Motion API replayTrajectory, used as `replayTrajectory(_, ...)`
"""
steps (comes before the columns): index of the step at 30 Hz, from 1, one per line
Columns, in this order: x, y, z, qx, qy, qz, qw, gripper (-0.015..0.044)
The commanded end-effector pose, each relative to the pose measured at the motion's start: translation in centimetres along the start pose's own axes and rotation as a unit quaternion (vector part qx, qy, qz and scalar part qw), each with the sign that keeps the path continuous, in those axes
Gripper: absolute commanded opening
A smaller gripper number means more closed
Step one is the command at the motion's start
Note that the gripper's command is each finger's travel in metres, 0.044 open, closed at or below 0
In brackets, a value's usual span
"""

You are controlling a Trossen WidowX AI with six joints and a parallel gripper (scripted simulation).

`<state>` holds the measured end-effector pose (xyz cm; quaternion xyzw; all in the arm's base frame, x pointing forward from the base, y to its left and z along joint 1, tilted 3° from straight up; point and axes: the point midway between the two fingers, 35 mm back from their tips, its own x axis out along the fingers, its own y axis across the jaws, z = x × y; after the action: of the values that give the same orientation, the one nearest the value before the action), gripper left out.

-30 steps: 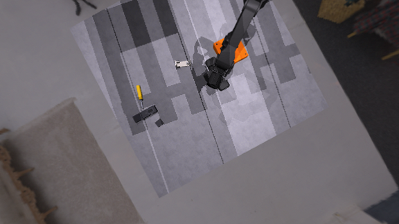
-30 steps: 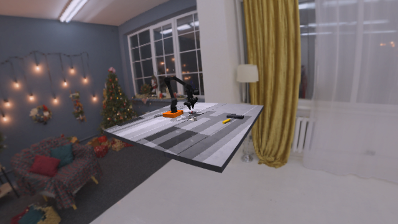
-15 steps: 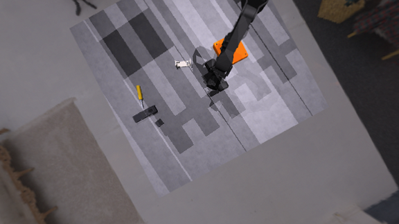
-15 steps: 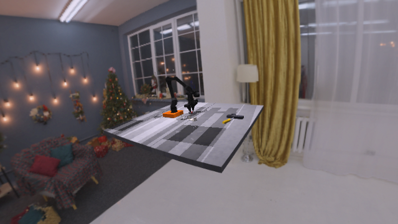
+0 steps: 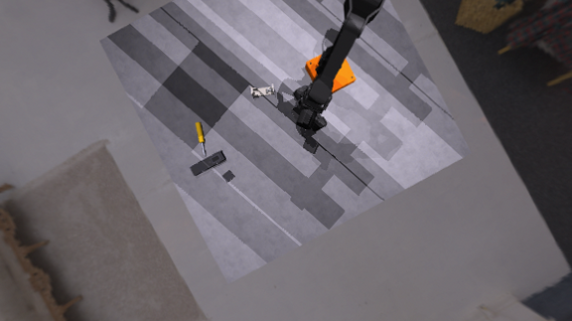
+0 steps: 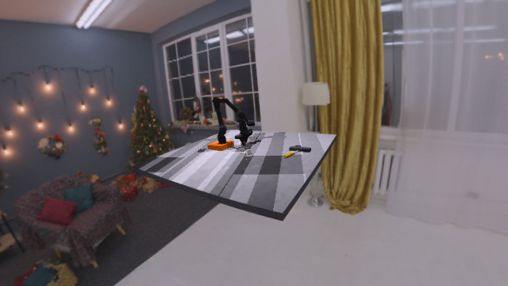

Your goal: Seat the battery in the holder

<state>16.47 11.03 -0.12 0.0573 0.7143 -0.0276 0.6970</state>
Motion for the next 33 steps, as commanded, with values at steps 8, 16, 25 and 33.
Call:
replayTrajectory(8,0.1,0.0,-0.1,0.002,0.002,0.002,1.000,0.0080)
replayTrajectory(16,-4.8,0.0,0.0,0.002,0.002,0.002,1.000,0.0080)
replayTrajectory(25,-5.3,-0.6,1.4,-0.102,0.000,0.001,0.995,0.0080)
replayTrajectory(33,-5.7,-1.8,3.4,-0.250,-0.001,0.000,0.968,0.0080)
